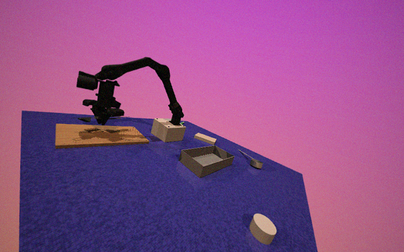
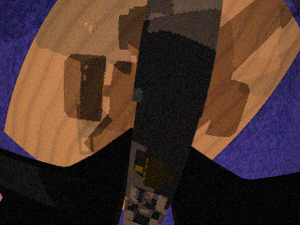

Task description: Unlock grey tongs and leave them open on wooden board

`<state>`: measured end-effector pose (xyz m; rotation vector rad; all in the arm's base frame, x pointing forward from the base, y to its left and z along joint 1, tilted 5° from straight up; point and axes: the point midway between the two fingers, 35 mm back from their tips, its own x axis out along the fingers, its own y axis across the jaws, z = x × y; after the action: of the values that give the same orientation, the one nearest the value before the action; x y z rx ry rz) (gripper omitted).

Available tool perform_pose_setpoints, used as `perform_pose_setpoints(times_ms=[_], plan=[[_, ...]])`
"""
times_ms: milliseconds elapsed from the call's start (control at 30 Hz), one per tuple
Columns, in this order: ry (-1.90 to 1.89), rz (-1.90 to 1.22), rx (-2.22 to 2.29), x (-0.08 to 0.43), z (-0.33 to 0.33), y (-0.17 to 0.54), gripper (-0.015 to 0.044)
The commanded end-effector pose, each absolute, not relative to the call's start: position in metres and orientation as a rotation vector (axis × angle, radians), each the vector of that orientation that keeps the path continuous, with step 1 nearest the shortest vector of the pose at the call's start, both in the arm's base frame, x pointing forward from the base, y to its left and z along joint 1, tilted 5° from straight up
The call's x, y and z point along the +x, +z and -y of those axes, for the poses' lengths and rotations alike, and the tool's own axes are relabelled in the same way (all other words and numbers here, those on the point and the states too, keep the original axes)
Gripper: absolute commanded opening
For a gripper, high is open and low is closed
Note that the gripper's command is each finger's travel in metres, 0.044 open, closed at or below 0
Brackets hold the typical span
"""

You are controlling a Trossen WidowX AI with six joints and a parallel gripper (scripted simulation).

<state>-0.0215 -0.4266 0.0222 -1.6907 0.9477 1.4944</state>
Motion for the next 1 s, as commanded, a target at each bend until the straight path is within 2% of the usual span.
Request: perform_pose_setpoints(times_ms=[0, 400, 967], plan=[[1.497, -0.949, -1.68, -0.022, 0.426, 0.013, -0.015], [1.497, -0.948, -1.68, -0.021, 0.426, -0.001, -0.015], [1.495, -0.944, -1.689, -0.02, 0.426, 0.003, 0.0296]])
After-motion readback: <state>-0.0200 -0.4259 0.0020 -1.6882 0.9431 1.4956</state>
